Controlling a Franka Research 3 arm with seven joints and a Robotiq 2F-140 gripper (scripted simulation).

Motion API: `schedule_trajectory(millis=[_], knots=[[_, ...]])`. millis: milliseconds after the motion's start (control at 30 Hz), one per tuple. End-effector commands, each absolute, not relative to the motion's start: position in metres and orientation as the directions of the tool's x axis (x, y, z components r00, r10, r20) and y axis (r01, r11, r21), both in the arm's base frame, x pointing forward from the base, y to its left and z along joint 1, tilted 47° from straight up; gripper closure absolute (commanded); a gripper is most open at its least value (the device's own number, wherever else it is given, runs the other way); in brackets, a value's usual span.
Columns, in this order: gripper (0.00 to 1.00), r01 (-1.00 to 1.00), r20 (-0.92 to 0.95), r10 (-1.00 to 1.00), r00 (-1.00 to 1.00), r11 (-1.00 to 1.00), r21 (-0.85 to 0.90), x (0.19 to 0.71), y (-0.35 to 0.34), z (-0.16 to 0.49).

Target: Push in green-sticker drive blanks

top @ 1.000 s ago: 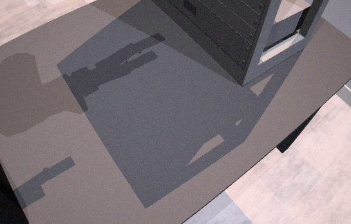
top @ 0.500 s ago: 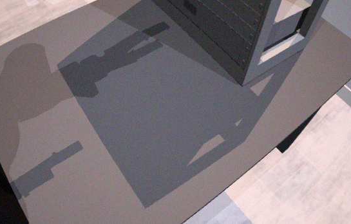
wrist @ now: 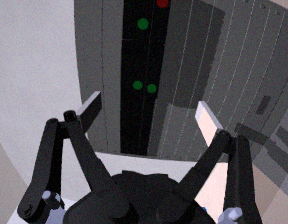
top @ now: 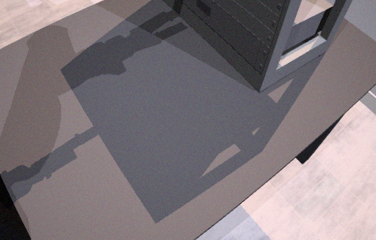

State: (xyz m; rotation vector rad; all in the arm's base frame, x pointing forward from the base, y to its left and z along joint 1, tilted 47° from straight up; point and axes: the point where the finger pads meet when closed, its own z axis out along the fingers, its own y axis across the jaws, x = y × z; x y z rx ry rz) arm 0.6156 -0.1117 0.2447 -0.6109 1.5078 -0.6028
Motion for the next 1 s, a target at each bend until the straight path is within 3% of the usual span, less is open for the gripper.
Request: schedule_trajectory(millis=[0, 367, 967], knots=[[0.0, -0.003, -0.73, -0.681, -0.054, 0.731, -0.682, 0.622, -0.117, 0.243], [0.0, -0.003, -0.73, -0.681, -0.054, 0.731, -0.682, 0.657, -0.102, 0.256], [0.0, -0.003, -0.73, -0.681, -0.054, 0.731, -0.682, 0.661, -0.1, 0.257]])
